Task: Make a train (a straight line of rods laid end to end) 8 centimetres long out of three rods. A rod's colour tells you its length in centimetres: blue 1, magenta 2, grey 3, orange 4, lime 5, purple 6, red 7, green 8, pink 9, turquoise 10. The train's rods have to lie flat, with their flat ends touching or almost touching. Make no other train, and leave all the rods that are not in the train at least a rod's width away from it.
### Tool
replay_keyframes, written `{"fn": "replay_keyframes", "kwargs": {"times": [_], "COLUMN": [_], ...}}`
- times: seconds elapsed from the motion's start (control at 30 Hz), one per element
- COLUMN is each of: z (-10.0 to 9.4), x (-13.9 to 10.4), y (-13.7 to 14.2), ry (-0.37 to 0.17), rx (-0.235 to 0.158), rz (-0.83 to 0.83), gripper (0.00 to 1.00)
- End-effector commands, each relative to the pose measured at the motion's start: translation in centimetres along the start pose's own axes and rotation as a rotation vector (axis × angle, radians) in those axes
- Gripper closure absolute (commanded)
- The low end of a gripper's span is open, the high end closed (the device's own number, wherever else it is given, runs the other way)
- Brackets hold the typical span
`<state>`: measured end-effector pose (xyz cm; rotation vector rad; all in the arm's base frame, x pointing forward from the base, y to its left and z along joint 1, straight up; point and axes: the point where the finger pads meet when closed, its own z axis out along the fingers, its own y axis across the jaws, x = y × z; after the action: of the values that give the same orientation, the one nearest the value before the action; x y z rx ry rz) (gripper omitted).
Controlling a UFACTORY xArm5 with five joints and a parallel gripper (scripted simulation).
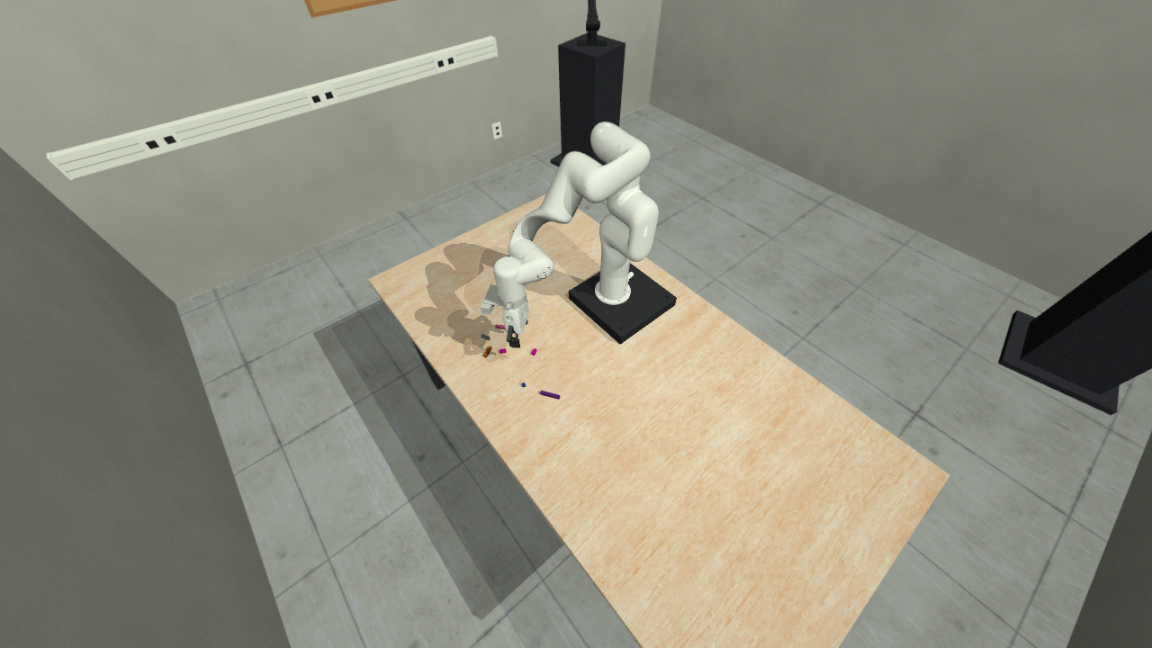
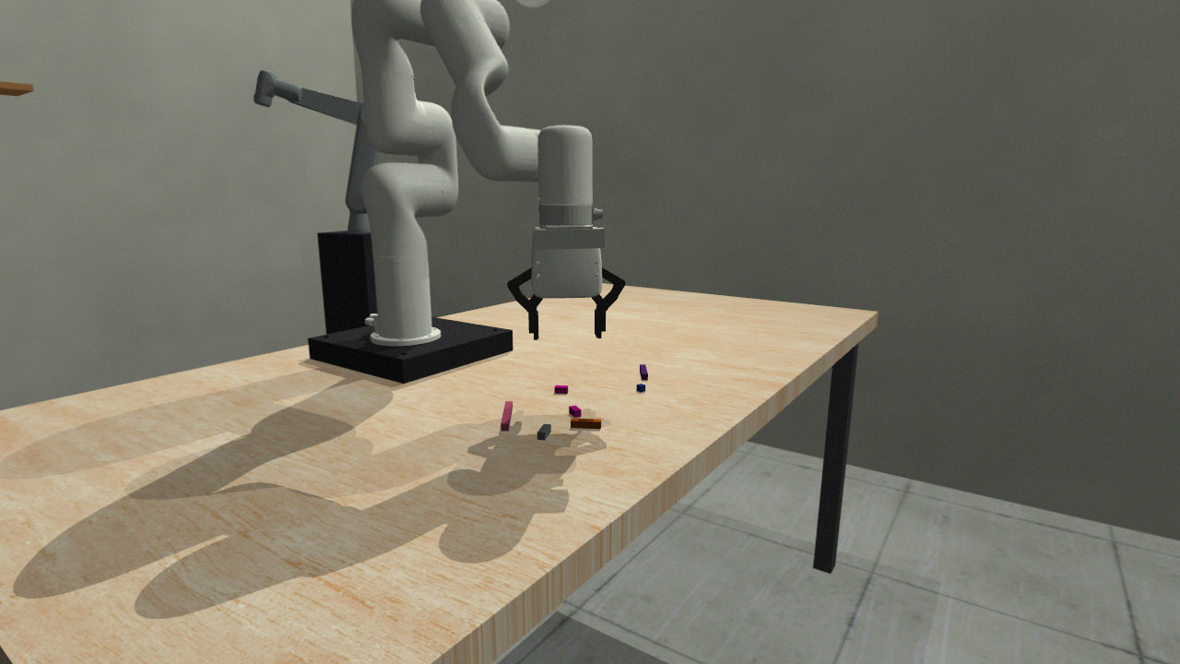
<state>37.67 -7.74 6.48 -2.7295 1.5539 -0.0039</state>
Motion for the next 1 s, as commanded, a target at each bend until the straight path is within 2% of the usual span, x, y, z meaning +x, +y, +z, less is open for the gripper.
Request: {"fn": "replay_keyframes", "kwargs": {"times": [0.0,0.17,0.33,0.37,0.97], "z": [0.8,1.7,1.9,1.9,1.9], "x": [3.5,6.3,6.9,6.9,6.9], "y": [-0.7,-0.9,-0.9,-0.9,-0.9], "ry": [-0.005,-0.006,-0.006,-0.006,-0.006], "rx": [-0.005,-0.004,-0.004,-0.004,-0.004], "rz": [-0.167,-0.299,-0.325,-0.325,-0.325], "gripper": [0.00,0.00,0.00,0.76,0.76]}}
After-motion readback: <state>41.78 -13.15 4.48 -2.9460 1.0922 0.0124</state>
